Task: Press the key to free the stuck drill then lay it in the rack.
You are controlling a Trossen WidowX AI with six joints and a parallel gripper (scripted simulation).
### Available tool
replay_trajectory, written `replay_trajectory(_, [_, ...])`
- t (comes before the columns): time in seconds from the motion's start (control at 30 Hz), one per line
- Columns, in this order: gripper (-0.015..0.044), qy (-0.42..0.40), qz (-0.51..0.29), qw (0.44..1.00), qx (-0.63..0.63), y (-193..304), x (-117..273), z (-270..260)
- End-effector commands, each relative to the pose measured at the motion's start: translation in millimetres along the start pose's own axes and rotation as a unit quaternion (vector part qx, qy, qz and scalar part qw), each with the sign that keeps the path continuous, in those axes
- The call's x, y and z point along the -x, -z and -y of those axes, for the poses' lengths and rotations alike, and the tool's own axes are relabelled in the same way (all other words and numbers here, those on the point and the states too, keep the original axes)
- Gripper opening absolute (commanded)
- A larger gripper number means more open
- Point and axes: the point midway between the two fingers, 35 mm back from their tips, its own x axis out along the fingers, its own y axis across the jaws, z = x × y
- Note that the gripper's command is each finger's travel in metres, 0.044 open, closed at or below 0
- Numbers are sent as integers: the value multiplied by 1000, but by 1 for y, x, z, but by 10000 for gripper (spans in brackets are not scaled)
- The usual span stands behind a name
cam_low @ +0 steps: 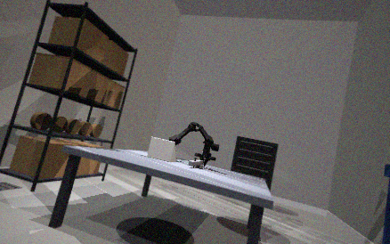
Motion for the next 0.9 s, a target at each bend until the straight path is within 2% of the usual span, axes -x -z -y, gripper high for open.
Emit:
replay_trajectory(0.0, [26, 0, 0, 1000, 0, 0, 0, 0])
replay_trajectory(0.13, [0, 0, 0, 1000, 0, 0, 0, 0])
replay_trajectory(0.87, [0, -1, 1, 1000, 1, 0, 4, -1])
